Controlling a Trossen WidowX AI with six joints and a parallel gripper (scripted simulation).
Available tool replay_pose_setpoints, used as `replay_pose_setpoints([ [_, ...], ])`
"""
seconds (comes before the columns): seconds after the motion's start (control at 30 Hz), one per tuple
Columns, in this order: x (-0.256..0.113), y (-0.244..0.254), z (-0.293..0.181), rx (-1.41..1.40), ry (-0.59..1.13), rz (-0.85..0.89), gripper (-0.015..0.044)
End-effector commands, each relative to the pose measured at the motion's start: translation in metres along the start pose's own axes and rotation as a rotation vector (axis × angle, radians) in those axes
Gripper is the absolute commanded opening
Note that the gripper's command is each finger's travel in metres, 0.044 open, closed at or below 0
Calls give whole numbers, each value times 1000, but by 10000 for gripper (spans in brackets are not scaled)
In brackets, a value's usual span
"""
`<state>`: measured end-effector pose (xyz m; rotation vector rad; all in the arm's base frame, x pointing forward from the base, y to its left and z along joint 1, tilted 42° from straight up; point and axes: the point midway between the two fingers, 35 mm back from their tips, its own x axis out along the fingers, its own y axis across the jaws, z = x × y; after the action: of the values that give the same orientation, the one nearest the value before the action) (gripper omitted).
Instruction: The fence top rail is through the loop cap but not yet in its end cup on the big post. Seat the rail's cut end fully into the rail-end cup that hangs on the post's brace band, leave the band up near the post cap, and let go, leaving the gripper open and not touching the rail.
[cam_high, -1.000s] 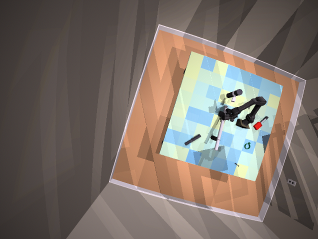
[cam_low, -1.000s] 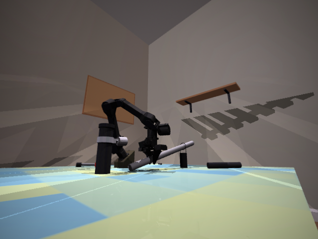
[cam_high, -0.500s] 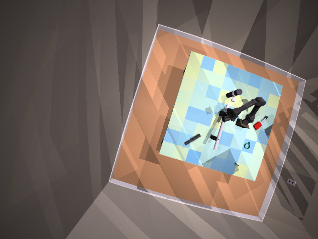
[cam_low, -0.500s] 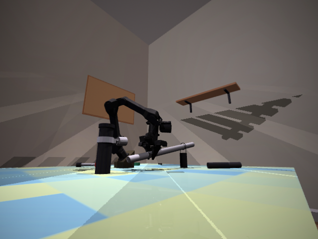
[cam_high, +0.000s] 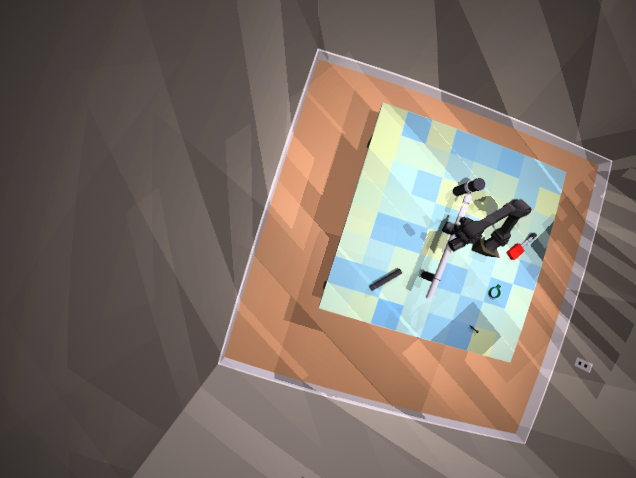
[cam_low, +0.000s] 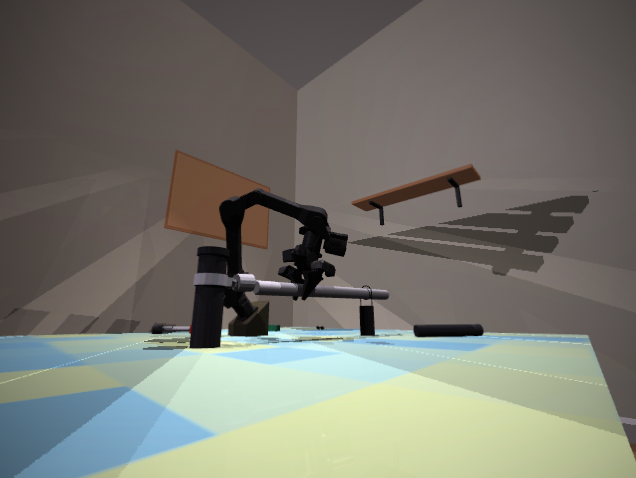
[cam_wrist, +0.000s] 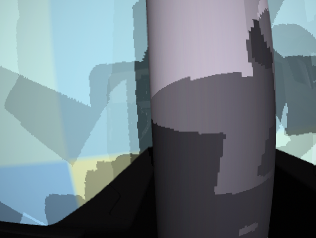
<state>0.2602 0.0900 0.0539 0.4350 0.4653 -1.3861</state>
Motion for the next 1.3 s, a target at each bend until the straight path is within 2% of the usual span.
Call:
replay_pose_setpoints([
  [0.0, -8, 2, 3, 2, -21, 14, 0],
  [1.27, -10, 4, 7, -1, -4, 1, 0],
])
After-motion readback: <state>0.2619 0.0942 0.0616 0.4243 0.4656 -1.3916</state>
